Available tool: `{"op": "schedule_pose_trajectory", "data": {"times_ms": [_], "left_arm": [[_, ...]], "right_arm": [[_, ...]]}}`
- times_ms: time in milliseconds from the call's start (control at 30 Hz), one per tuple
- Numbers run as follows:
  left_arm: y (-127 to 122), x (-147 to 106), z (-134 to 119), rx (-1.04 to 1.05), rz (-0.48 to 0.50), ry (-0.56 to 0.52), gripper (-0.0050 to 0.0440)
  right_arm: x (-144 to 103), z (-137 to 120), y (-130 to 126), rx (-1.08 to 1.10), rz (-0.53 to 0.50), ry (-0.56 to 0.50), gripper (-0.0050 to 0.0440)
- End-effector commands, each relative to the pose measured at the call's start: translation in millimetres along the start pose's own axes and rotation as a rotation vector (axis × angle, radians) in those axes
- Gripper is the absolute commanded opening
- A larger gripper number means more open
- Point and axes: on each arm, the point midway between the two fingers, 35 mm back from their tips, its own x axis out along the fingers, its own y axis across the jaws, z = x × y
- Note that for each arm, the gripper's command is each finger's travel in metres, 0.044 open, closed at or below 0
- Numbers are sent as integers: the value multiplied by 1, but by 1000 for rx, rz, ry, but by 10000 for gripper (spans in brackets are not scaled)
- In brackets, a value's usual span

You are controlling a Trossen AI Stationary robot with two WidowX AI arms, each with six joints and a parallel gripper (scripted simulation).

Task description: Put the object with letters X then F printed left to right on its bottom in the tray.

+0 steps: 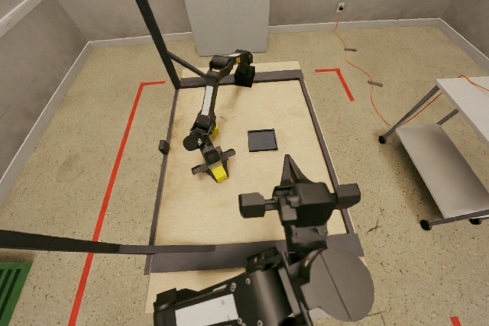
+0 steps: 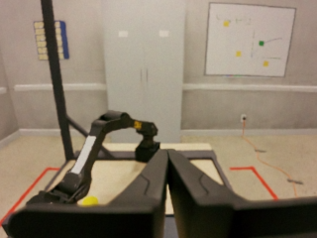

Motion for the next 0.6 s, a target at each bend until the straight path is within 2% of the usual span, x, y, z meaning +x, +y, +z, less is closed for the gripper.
{"op": "schedule_pose_trajectory", "data": {"times_ms": [0,333,567], "left_arm": [[-4,-19,40,-35,-23,-40,171],[-1,-36,62,-34,-22,-37,171],[0,-41,69,-34,-22,-38,171]], "right_arm": [[0,2,1,-4,0,-2,-50],[0,2,1,-4,0,-2,-50],[0,2,1,-4,0,-2,-50]]}}
